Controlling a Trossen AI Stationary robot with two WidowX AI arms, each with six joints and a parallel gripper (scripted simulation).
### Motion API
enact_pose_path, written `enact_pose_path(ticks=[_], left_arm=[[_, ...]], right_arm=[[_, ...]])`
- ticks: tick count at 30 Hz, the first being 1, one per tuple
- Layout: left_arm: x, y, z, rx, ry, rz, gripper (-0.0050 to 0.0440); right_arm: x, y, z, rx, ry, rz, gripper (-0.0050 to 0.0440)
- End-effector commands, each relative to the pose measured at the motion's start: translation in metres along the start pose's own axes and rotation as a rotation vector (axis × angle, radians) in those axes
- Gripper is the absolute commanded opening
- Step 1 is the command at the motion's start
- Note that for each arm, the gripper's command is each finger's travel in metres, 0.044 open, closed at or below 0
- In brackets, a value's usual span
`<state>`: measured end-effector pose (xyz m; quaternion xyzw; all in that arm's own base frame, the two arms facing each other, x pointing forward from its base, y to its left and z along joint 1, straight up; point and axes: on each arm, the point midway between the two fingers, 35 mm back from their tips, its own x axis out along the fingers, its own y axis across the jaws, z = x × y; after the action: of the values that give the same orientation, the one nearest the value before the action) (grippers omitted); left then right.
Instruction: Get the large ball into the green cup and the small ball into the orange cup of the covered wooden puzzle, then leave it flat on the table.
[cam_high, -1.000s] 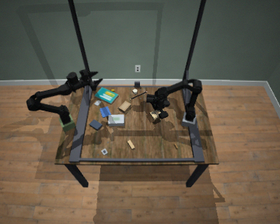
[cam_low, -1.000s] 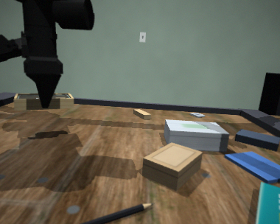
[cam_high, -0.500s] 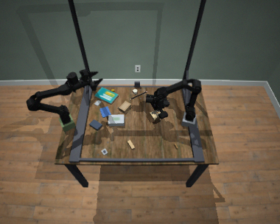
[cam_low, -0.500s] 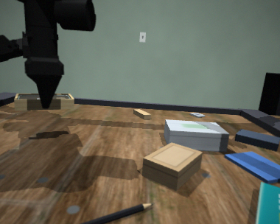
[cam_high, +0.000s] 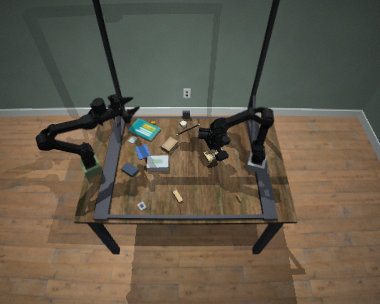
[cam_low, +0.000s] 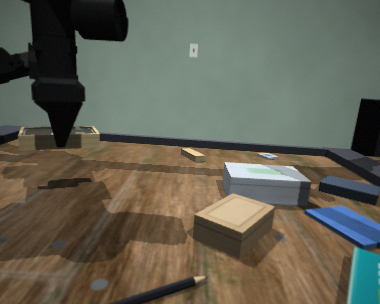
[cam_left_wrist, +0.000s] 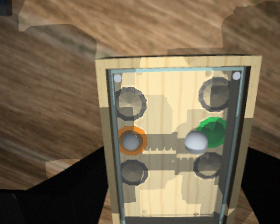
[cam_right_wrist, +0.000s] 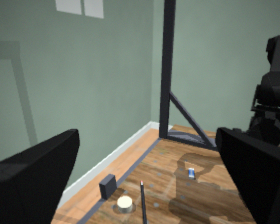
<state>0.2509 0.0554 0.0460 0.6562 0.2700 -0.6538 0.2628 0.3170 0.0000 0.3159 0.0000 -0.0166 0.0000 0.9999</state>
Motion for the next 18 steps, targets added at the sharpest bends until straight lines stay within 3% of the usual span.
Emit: enact_pose_path(ticks=[1,5,18], left_arm=[[-0.0046,0.0027,-0.0056,-0.003,0.007,0.005,-0.0050],[-0.0056,0.0002,-0.0029,-0.002,0.006,0.041,-0.0050],[-0.0081,0.0026,-0.0049,0.000,0.034,0.025,-0.0050]], right_arm=[[-0.0010,0.0000,0.0070,0.000,-0.017,0.000,0.0400],[-0.0010,0.0000,0.0070,0.000,-0.017,0.000,0.0400],[-0.0010,0.0000,0.0070,0.000,-0.017,0.000,0.0400]])
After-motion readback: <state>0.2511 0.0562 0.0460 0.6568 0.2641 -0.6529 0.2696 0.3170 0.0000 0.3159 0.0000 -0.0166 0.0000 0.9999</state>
